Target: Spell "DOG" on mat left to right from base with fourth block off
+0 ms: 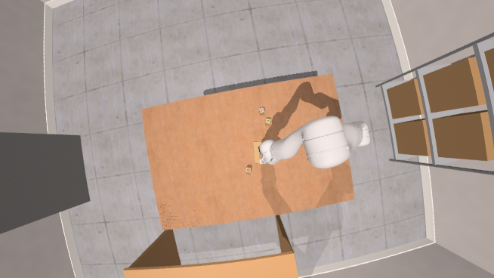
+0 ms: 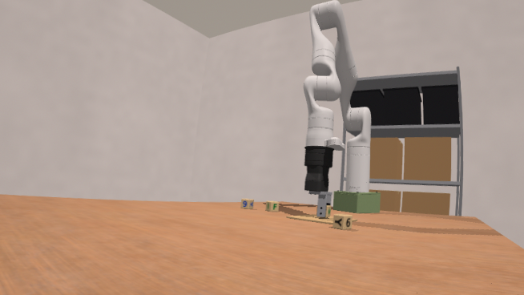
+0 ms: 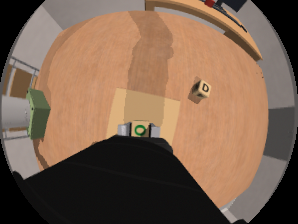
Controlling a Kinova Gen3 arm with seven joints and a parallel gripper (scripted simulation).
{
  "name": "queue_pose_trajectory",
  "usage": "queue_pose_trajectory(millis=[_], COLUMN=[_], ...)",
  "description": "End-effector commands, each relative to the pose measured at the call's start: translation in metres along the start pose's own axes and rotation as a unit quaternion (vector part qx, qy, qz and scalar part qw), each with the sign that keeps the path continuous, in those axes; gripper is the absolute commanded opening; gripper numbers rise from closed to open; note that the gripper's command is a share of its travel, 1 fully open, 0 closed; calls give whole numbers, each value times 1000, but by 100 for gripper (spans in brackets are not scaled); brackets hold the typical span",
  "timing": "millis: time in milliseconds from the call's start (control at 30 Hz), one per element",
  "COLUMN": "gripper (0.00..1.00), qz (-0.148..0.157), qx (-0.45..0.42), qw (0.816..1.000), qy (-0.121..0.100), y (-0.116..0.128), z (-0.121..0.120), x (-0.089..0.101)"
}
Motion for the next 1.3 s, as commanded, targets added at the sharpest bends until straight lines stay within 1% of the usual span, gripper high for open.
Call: queue_pose_trajectory(millis=[0, 567, 1267], gripper=[57, 57, 57], qz=[0, 0, 0], qx=[0, 0, 0], qw=[1000, 1000, 1000], qy=[1, 1, 1], y=[0, 0, 0], z=[0, 0, 0], x=[0, -3, -3])
Point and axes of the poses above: the point where the finger pads meet when closed, its own x axis back along the fingers, its own z axis across the jaws, y = z × x, the point moved 10 cm from there along x, back along the fingers, and after that the axes turned 6 degrees about -x, right-handed, at the moved point
